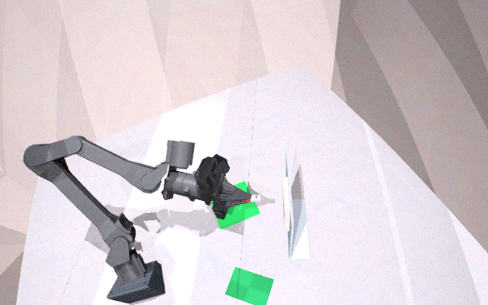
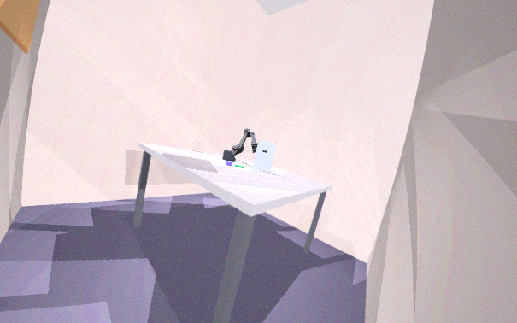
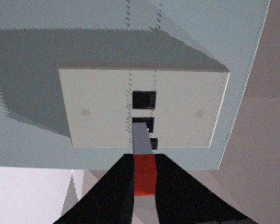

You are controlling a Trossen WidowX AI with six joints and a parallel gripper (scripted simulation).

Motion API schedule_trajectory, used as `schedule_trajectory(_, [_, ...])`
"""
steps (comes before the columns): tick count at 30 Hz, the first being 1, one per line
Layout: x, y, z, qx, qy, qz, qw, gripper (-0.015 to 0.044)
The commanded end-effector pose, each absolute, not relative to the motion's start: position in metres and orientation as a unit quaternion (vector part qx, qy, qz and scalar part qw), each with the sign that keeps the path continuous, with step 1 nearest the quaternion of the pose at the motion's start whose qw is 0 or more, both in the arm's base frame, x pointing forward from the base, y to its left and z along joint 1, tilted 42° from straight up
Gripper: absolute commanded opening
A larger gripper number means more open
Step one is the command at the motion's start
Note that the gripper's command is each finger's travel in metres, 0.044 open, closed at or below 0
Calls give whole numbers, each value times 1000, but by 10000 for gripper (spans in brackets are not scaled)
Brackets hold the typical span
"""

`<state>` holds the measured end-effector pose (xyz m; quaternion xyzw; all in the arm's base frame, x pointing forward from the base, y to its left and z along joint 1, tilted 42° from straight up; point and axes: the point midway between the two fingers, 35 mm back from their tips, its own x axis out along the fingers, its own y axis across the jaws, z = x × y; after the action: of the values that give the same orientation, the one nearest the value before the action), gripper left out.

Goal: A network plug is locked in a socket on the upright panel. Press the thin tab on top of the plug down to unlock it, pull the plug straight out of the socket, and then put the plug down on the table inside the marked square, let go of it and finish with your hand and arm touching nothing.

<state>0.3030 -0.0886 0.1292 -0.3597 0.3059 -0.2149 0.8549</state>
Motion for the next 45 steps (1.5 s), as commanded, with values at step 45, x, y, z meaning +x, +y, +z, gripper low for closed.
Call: schedule_trajectory(45, [292,-90,142,-425,312,-11,850,0])
